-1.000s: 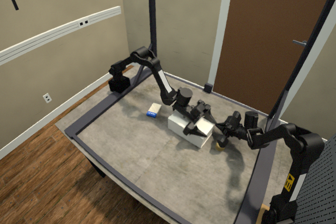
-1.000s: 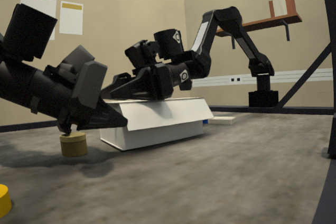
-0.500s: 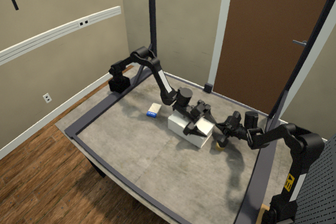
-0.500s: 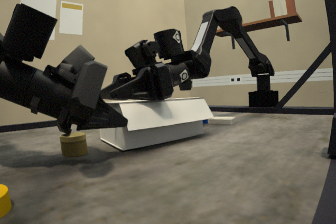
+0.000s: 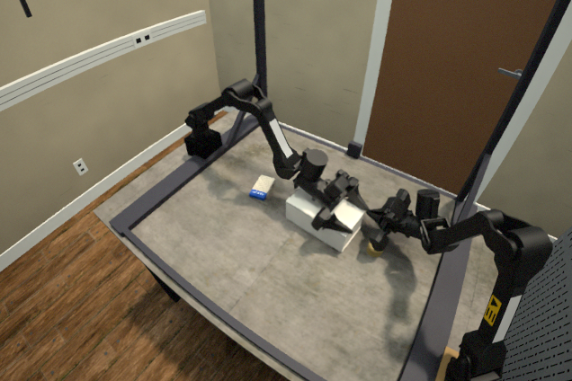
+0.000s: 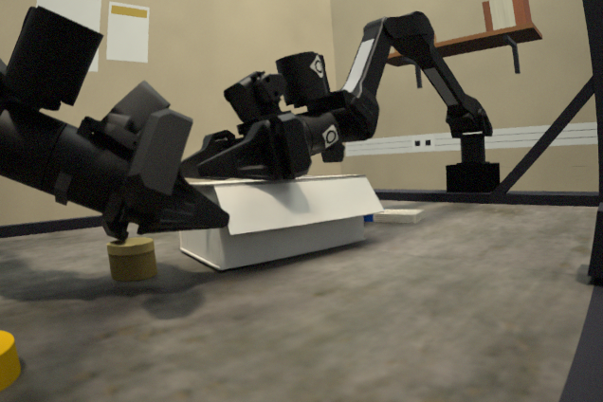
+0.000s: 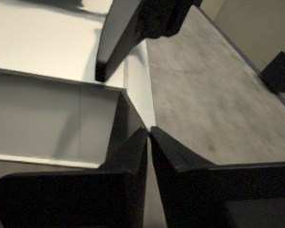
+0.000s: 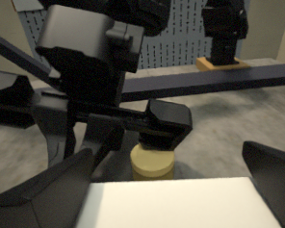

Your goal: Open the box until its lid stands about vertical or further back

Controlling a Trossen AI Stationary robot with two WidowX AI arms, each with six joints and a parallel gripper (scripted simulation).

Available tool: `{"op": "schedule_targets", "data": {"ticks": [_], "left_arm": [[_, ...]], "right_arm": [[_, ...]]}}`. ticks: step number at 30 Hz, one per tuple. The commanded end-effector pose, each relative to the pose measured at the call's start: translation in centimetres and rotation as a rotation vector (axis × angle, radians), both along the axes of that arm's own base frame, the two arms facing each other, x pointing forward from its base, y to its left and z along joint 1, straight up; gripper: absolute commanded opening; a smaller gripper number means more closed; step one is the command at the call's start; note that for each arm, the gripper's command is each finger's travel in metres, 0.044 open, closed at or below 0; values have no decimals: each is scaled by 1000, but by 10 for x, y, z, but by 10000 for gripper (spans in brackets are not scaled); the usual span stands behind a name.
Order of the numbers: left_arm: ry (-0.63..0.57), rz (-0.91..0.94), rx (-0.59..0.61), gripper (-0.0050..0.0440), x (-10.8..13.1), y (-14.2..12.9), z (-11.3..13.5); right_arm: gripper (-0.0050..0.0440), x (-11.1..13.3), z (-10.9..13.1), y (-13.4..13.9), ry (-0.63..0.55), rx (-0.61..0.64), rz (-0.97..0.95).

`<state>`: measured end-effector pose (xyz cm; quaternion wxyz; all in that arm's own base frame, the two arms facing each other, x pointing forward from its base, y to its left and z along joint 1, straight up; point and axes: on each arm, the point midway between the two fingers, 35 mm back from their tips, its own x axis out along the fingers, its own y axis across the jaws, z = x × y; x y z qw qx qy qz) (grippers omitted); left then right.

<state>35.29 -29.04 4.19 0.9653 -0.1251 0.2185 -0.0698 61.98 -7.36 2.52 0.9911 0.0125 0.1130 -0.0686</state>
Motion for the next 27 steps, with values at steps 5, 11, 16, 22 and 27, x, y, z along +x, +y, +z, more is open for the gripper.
{"op": "schedule_targets", "data": {"ticks": [5,11,16,22,27], "left_arm": [[-18,8,-37,6,3,-3,11],[-18,8,-37,6,3,-3,11],[-14,12,-35,6,3,-3,8],[-13,11,-35,6,2,-3,8],[-12,7,-35,6,1,-3,8]], "right_arm": [[440,-7,-42,3,90,4,4],[440,-7,-42,3,90,4,4],[440,-7,-41,3,92,0,5],[440,3,15,1,59,-4,4],[440,6,57,-2,49,-5,0]]}}
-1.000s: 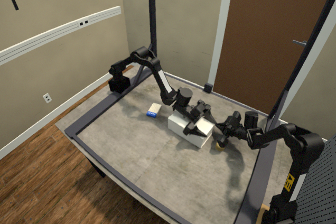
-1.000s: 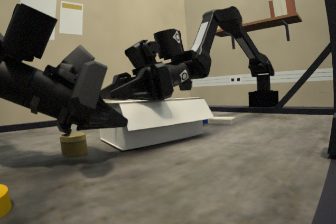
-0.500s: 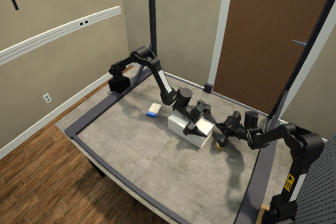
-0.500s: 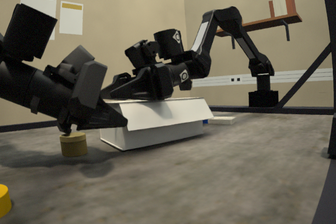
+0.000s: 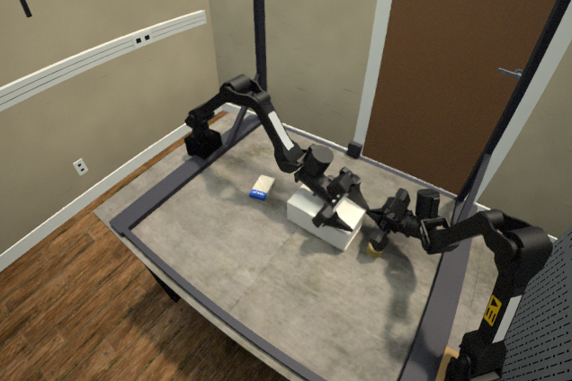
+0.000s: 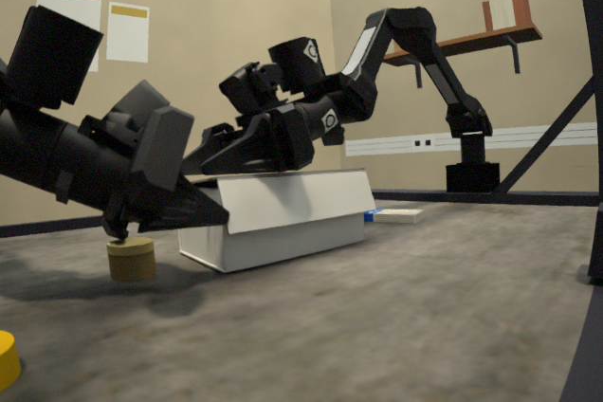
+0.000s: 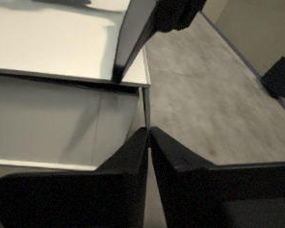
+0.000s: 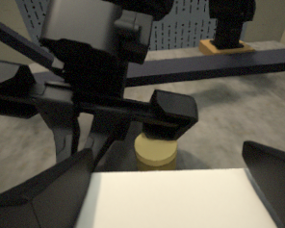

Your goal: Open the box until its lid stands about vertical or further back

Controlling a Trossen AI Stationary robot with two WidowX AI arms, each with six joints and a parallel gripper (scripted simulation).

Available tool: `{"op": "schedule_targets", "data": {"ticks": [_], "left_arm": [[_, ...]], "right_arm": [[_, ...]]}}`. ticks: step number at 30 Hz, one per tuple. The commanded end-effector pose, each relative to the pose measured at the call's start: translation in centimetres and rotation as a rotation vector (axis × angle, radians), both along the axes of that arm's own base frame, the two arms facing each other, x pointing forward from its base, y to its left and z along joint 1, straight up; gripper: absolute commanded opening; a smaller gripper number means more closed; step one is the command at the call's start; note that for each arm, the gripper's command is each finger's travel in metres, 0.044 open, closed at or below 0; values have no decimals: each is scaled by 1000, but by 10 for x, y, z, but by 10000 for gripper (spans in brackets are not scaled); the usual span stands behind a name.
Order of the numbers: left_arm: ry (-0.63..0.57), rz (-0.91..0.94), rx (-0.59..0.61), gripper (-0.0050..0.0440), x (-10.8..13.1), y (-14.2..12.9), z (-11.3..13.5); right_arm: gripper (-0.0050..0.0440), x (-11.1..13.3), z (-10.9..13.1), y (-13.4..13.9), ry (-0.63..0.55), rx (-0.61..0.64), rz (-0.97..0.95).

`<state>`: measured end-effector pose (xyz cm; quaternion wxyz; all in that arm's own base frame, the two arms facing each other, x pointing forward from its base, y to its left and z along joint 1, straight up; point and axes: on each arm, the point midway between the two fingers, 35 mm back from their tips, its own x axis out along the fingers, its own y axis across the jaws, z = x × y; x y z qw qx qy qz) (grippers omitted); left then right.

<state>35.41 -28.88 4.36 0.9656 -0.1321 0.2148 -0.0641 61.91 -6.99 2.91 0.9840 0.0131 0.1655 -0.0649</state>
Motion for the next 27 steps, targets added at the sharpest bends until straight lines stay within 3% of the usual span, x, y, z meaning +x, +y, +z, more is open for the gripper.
{"op": "schedule_targets", "data": {"ticks": [1,3,8,11,26,27], "left_arm": [[-7,-8,-23,6,0,-5,6],[-7,-8,-23,6,0,-5,6],[-7,-8,-23,6,0,-5,6],[-7,-8,-23,6,0,-5,6],[-13,-7,-25,6,1,-4,10],[-13,-7,-25,6,1,-4,10]], "right_arm": [[440,6,61,-6,-58,-15,-7],[440,6,72,-6,-60,-13,-8],[440,6,73,-4,-60,-13,-5],[440,4,57,-4,-30,-10,-5],[440,4,57,-4,-32,-7,-5],[416,6,61,-5,-33,8,-12]]}}
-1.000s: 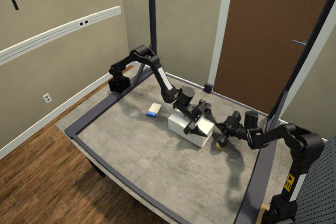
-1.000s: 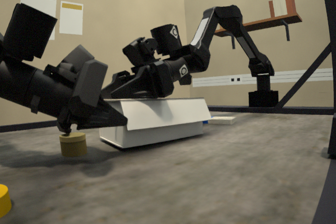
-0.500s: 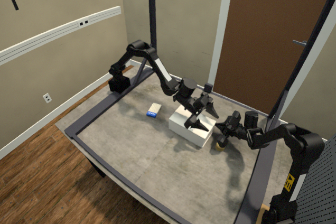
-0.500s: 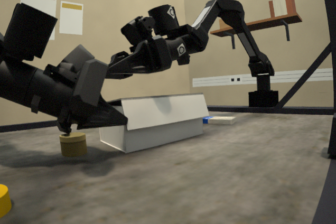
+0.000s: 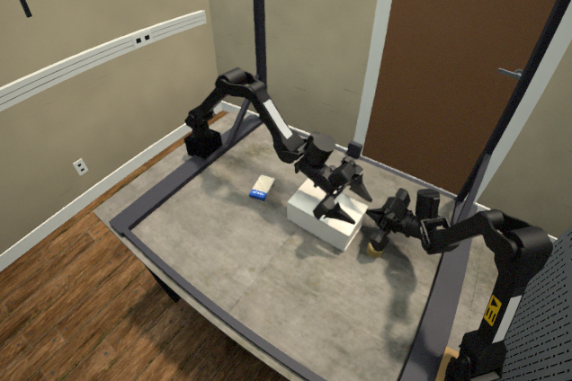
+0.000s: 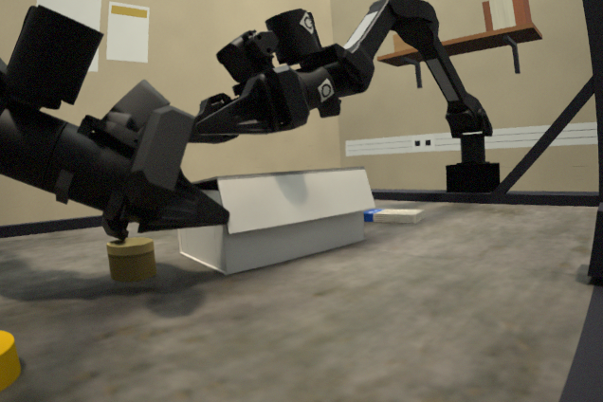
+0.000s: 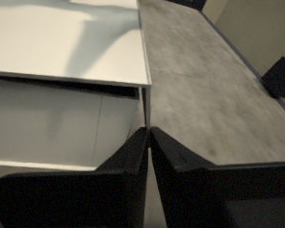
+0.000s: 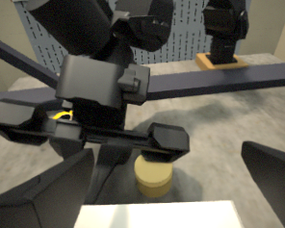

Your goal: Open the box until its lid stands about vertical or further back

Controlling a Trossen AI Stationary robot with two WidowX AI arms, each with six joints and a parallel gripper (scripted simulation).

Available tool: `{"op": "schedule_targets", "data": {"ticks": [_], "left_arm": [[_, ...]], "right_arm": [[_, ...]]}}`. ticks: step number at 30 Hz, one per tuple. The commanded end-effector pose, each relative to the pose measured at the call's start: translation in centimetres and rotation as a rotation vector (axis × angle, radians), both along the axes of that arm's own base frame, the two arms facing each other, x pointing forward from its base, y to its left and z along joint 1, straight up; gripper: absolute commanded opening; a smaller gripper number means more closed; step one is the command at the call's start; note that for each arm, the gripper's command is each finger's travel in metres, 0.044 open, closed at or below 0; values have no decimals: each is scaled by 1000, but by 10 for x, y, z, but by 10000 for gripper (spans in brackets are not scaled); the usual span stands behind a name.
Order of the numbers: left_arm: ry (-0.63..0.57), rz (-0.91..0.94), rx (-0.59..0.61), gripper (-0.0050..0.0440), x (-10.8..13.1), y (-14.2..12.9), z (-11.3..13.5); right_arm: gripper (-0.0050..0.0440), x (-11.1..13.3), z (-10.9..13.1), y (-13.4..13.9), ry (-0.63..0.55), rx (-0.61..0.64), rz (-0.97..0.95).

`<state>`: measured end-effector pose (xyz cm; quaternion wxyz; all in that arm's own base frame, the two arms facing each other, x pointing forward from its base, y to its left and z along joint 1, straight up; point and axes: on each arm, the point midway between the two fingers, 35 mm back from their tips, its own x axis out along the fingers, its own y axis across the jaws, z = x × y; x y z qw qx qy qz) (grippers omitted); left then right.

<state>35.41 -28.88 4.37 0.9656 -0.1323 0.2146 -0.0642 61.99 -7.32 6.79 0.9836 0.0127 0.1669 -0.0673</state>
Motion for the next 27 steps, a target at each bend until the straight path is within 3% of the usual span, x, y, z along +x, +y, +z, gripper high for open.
{"op": "schedule_targets", "data": {"ticks": [1,4,10,12,13,19,27], "left_arm": [[-13,-7,-25,6,1,-4,10],[-13,-7,-25,6,1,-4,10],[-13,-7,-25,6,1,-4,10],[-13,-7,-25,6,1,-4,10],[-13,-7,-25,6,1,-4,10],[-13,-7,-25,6,1,-4,10],[-13,-7,-25,6,1,-4,10]], "right_arm": [[392,5,7,-5,8,46,-25],[320,9,6,-16,75,217,-113],[176,5,-4,-22,180,362,-201],[176,5,-4,-22,180,362,-201],[152,-2,-14,-22,243,387,-226],[8,-10,-15,-31,327,553,-363],[0,-32,-18,-38,454,717,-547]]}}
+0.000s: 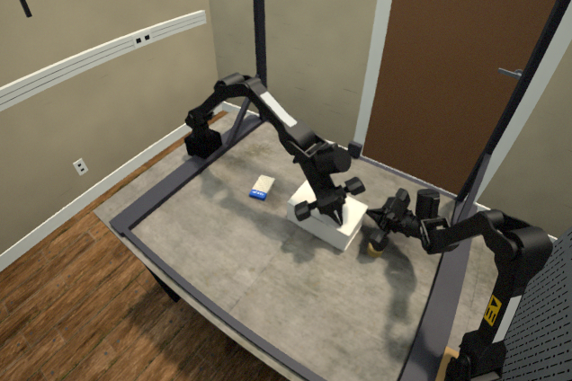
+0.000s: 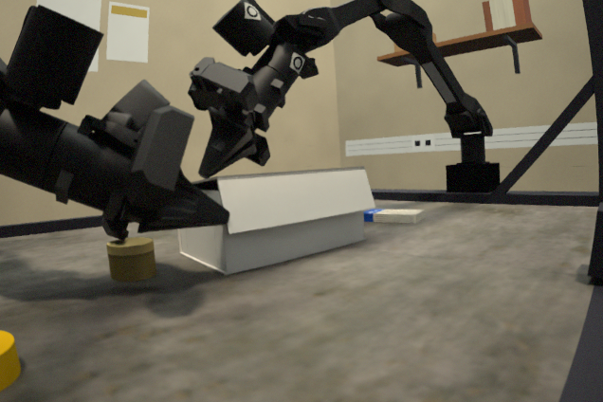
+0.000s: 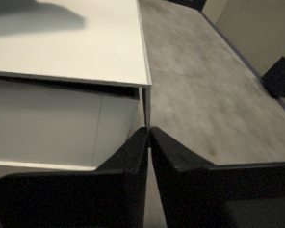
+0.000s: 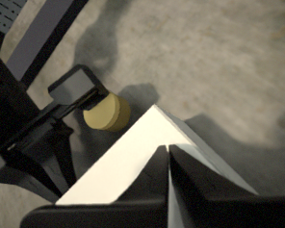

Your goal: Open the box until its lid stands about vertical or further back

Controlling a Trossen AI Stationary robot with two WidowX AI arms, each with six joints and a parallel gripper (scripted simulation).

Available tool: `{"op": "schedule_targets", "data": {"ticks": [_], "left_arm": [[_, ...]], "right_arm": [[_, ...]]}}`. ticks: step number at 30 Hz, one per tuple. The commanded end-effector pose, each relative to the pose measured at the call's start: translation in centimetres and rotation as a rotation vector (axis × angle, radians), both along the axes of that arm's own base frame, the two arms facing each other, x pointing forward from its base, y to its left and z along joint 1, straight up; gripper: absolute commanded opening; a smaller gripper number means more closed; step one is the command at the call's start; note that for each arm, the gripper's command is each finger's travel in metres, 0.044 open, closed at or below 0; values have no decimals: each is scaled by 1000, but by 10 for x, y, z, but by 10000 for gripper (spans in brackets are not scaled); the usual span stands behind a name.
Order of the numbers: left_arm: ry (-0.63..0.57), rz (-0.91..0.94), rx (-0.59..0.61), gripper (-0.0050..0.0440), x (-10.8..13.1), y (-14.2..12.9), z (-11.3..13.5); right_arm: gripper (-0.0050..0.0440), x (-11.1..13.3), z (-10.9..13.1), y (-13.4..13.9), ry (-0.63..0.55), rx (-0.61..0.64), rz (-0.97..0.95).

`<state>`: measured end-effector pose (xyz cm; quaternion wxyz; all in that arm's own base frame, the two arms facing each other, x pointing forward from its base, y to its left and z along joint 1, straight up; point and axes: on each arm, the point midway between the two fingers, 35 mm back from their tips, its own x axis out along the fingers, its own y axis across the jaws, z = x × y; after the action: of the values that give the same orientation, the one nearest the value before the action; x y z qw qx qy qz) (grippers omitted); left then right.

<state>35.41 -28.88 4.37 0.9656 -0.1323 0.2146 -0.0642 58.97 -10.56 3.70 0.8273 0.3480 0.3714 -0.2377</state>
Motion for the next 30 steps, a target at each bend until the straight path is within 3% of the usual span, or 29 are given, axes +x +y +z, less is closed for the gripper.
{"op": "schedule_targets", "data": {"ticks": [1,19,20,26,30], "left_arm": [[-13,-7,-25,6,1,-4,10],[-13,-7,-25,6,1,-4,10],[-13,-7,-25,6,1,-4,10],[-13,-7,-25,6,1,-4,10],[-13,-7,-25,6,1,-4,10]], "right_arm": [[0,-2,12,-5,34,53,-68],[-5,-62,22,-12,324,284,-463],[-5,-75,21,-10,384,293,-494],[-50,-101,34,-12,476,347,-664],[-50,-118,34,-9,551,351,-713]]}}
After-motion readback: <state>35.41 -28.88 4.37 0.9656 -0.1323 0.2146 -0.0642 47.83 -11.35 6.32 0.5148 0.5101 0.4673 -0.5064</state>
